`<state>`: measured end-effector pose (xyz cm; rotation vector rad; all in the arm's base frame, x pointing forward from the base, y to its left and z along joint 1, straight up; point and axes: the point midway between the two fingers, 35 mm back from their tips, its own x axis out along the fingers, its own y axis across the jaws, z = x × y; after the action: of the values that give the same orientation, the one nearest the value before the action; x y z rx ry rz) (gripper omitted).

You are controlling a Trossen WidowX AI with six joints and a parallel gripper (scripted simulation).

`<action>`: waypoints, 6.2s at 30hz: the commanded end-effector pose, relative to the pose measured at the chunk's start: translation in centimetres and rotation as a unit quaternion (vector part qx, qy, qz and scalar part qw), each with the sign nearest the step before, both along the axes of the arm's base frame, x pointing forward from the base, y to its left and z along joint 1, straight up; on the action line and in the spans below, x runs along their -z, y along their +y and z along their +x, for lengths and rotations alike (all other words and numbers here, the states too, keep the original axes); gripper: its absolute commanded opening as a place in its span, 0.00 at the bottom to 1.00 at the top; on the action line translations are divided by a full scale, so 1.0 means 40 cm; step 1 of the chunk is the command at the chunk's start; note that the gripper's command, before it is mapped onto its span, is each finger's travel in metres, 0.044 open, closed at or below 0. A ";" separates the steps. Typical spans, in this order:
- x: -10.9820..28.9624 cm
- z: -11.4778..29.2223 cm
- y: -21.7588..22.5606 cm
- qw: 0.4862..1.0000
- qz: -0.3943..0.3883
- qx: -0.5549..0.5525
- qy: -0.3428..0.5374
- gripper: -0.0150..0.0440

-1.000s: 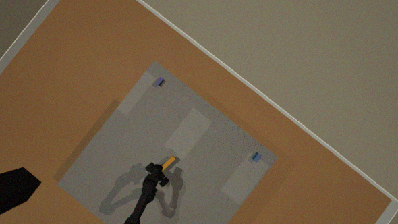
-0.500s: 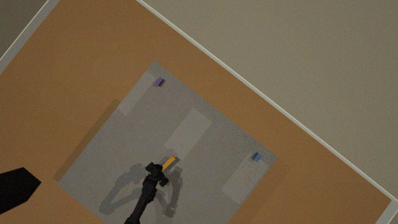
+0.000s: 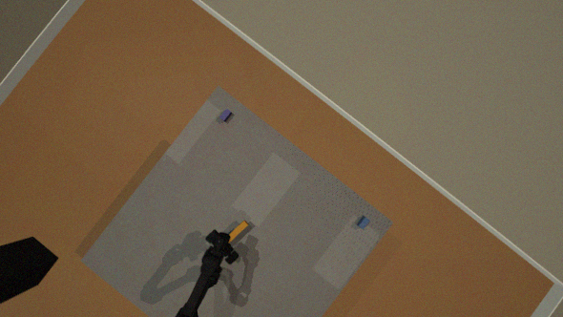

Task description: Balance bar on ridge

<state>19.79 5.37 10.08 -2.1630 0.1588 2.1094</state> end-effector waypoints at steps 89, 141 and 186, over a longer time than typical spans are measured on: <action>-0.003 -0.003 0.000 1.000 0.000 -0.002 0.003 0.25; -0.001 -0.004 -0.001 1.000 -0.001 0.000 0.004 0.54; -0.001 -0.004 -0.001 1.000 -0.001 0.000 0.004 0.75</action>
<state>19.62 5.34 10.11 -2.1569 0.1612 2.1188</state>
